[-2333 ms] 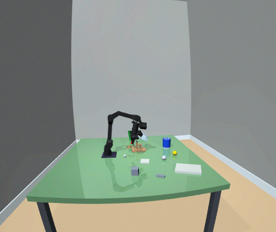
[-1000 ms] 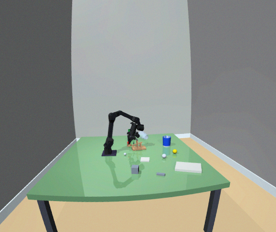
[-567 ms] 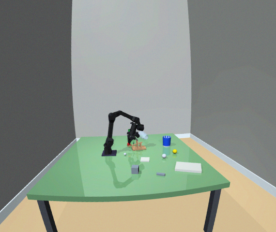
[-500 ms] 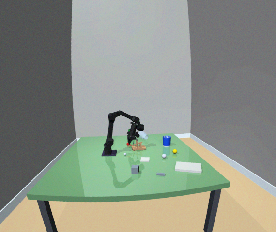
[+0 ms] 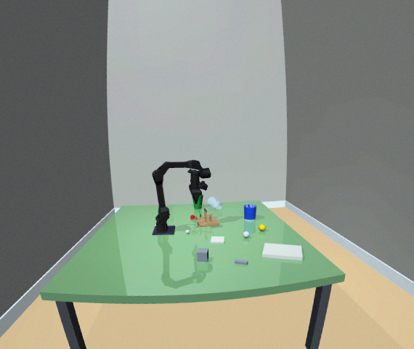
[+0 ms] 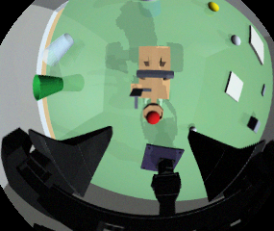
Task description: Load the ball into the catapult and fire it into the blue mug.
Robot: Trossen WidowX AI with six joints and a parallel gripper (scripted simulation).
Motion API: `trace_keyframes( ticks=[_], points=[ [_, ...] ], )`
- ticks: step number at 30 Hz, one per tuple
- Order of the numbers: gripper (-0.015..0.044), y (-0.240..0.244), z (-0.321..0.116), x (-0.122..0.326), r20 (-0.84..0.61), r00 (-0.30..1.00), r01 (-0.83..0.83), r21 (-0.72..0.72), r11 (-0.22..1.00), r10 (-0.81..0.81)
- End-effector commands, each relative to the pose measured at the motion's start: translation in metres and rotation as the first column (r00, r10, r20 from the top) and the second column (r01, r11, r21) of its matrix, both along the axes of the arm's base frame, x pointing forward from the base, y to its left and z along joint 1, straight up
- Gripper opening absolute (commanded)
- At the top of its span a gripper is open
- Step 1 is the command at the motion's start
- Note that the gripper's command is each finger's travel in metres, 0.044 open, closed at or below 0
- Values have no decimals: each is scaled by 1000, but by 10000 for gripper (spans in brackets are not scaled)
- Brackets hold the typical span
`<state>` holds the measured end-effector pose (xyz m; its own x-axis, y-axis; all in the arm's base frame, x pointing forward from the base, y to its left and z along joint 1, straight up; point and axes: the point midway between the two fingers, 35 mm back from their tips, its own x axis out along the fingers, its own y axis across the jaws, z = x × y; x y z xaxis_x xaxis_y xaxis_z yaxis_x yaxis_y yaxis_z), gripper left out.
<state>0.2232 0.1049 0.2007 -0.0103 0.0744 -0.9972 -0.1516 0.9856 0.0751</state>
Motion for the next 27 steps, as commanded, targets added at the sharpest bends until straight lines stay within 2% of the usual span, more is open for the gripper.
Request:
trace_keyframes(
  ticks=[1, 11, 21, 27],
  points=[
    [440, 9, 7, 42, 94, 996, 3, 10, 1000, -4],
    [440, 28, 53, 160, 412, 911, -29, 43, 999, 9],
    [440, 33, 104, 264, 690, 724, -59, 15, 998, 33],
    [440, 33, 111, 277, 723, 690, -60, 8, 998, 36]
  ],
)
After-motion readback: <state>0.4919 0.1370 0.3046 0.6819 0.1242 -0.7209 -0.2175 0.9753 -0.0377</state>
